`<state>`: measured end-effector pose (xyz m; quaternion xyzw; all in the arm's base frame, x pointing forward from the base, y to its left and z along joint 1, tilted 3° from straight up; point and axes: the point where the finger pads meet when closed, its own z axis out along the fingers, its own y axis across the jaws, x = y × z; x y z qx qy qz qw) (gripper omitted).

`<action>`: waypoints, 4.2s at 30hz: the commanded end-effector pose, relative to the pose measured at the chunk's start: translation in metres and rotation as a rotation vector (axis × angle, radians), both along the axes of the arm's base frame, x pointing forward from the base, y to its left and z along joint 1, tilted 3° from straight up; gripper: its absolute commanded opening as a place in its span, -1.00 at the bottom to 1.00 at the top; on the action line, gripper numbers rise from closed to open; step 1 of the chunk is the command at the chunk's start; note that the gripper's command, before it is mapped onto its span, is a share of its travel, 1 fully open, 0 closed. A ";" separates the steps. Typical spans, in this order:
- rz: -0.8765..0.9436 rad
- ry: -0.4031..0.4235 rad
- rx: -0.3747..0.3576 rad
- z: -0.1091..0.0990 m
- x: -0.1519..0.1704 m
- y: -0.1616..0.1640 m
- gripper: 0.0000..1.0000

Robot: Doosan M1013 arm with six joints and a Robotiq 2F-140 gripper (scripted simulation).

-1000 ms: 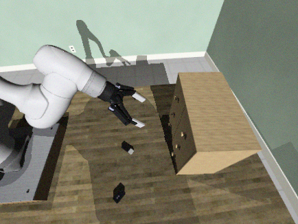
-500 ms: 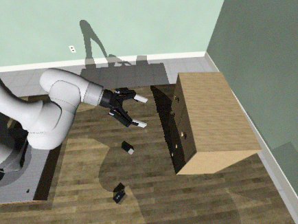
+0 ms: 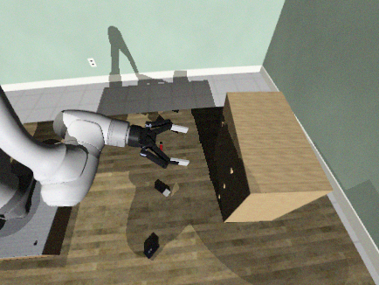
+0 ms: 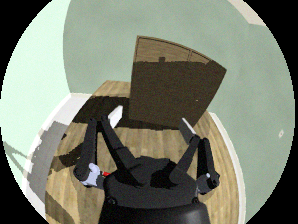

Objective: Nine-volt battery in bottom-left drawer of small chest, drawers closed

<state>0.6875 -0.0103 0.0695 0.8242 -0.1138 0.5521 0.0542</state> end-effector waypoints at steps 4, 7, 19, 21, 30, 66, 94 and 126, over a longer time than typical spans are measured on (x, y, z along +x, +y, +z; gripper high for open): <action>0.000 -0.002 0.000 0.000 0.000 0.000 1.00; 0.000 -0.002 0.000 0.000 0.000 0.000 1.00; 0.000 -0.002 0.000 0.000 0.000 0.000 -0.60; 0.000 -0.002 0.000 0.000 0.000 0.000 -0.60; 0.000 -0.002 0.000 -0.001 0.000 0.000 -0.60; 0.000 -0.002 0.000 -0.100 0.060 -0.012 -0.60; 0.000 -0.002 0.000 -0.100 0.061 -0.012 -0.60; 0.000 -0.002 0.000 -0.101 0.094 -0.020 -0.60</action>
